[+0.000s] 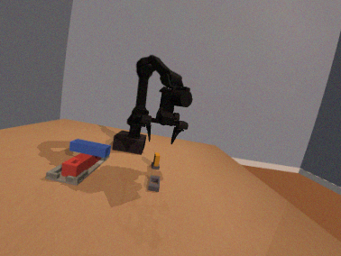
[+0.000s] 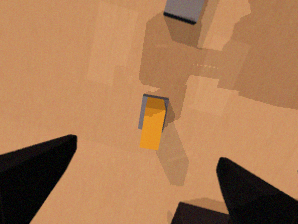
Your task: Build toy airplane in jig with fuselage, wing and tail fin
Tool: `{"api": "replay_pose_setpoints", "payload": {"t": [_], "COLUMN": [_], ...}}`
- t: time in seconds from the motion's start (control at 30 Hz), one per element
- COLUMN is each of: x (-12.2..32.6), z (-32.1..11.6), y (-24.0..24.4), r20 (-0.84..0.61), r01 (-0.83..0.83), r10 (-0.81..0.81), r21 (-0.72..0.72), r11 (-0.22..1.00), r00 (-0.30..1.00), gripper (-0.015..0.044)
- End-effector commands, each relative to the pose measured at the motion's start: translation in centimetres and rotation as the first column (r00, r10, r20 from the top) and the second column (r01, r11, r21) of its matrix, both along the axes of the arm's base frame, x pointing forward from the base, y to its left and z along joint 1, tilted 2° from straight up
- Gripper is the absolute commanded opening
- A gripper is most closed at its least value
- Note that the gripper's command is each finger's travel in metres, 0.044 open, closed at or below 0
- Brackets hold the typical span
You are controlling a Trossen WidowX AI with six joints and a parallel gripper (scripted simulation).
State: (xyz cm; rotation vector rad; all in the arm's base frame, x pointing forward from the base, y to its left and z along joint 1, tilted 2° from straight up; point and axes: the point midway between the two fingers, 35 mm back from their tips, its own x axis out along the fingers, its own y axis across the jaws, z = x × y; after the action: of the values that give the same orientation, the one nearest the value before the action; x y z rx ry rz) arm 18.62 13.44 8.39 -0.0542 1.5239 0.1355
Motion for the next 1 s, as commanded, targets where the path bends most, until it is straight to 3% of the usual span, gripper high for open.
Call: {"api": "replay_pose_setpoints", "payload": {"t": [0.0, 0.97], "x": [-0.5, -0.3], "z": [-2.2, -6.7], "y": [-0.2, 0.1], "r20": [-0.021, -0.022], "r01": [0.005, 0.005], "r10": [-0.005, -0.005], "r21": [-0.013, -0.013], "r11": [1.0, 1.0], "r00": [1.0, 1.0], "gripper": [0.044, 0.044]}}
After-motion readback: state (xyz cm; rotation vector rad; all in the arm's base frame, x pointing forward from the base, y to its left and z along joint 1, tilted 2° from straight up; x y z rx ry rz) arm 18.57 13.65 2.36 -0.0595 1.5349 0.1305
